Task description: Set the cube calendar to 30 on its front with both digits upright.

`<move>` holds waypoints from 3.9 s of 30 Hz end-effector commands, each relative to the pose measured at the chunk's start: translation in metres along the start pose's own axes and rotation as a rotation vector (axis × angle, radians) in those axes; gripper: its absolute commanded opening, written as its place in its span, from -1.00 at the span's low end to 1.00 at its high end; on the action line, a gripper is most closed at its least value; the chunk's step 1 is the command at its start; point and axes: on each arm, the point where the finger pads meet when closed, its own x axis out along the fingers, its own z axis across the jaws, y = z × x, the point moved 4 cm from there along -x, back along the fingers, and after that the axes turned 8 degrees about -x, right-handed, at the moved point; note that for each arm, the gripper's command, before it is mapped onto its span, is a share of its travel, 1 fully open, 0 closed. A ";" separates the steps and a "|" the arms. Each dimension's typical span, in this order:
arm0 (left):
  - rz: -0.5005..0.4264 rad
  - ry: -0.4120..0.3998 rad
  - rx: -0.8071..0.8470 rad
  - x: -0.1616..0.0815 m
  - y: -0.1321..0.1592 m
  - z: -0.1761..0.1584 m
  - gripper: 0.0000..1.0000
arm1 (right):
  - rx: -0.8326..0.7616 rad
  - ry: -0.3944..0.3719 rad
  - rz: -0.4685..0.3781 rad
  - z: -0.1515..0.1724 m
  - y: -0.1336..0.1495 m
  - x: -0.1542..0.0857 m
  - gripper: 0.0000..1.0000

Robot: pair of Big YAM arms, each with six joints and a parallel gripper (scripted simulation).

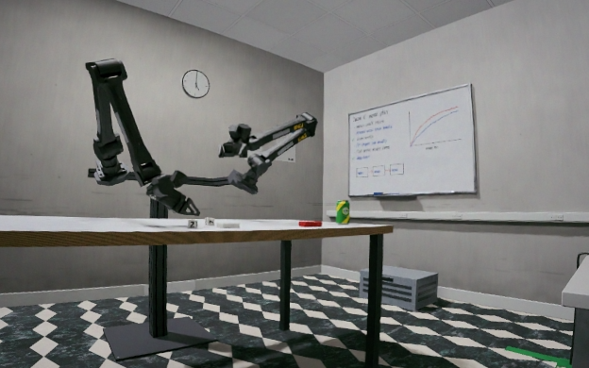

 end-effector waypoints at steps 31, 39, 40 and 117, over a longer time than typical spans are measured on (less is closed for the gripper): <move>-0.275 0.016 0.001 0.191 0.008 0.004 1.00 | 0.453 0.176 1.113 -0.152 0.002 -0.051 0.06; -0.261 0.041 -0.004 0.184 0.013 -0.001 1.00 | 0.434 0.167 1.112 -0.152 -0.002 -0.042 0.06; -0.261 0.041 -0.004 0.184 0.013 -0.001 1.00 | 0.434 0.167 1.112 -0.152 -0.002 -0.042 0.06; -0.125 0.000 -0.085 0.115 -0.032 0.018 1.00 | 0.452 0.167 1.111 -0.140 -0.086 0.081 -0.51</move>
